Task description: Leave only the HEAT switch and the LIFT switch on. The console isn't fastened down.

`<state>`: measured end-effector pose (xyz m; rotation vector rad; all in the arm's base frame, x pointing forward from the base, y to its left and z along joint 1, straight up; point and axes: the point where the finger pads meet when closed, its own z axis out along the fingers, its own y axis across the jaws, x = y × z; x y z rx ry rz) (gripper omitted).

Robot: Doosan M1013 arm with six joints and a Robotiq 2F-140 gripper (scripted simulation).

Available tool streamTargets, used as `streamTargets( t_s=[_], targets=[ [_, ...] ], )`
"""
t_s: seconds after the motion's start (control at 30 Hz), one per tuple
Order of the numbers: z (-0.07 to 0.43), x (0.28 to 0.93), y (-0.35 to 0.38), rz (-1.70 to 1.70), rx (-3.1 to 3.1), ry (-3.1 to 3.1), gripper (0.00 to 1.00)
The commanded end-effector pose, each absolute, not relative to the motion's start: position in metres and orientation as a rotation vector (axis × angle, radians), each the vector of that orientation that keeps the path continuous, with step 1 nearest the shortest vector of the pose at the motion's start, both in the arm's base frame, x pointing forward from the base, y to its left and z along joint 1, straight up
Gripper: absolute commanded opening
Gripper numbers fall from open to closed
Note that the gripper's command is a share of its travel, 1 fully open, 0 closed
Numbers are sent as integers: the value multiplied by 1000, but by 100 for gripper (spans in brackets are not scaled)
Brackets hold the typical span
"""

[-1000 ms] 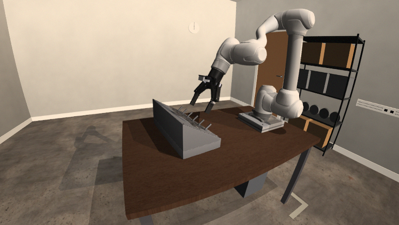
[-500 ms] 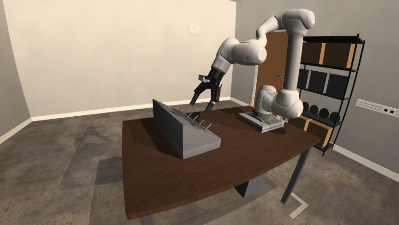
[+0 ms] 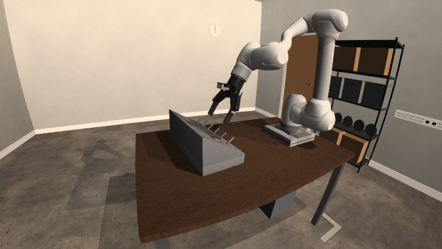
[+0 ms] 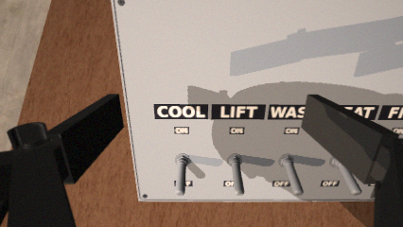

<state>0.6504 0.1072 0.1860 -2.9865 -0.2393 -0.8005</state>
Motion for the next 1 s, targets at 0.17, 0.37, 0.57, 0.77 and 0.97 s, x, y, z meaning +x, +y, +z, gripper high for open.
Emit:
streamTargets(
  t_s=[0.17,0.37,0.57,0.77,0.97],
  targets=[
    [182,650,81,-790,-2986,-232,100],
    [182,654,65,-789,-2986,-232,100],
    [183,655,60,-791,-2985,-232,100],
    [183,655,59,-792,-2985,-230,100],
    [183,655,60,-792,-2985,-230,100]
  ],
)
